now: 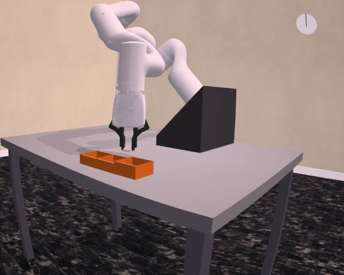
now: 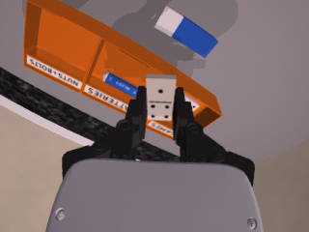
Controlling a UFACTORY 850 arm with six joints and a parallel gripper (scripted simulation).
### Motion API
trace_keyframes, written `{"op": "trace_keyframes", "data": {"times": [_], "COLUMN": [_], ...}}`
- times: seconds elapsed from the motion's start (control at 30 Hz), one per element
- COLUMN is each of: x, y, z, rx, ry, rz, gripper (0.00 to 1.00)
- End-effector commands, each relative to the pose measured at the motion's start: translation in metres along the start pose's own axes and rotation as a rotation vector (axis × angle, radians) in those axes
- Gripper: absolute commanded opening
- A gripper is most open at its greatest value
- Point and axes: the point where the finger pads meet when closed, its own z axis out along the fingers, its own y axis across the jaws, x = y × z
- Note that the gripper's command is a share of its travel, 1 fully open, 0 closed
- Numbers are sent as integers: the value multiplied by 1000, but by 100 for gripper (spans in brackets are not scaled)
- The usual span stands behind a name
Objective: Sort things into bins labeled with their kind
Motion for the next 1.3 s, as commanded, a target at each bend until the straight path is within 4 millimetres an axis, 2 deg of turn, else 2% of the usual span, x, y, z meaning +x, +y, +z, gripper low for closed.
{"op": "trace_keyframes", "data": {"times": [0.0, 0.2, 0.3, 0.33, 0.43, 0.77, 1.27], "x": [-21, -49, -49, -48, -49, -48, -49], "y": [12, 28, 28, 28, 28, 28, 28], "z": [0, 0, 0, 0, 0, 0, 0], "rx": [-7, -4, -3, -5, -2, -13, -14], "ry": [8, -1, -2, 0, -4, 7, 8], "rz": [-156, -383, -421, -531, -597, -985, -992], "gripper": [0, 0, 0, 0, 0, 0, 0]}}
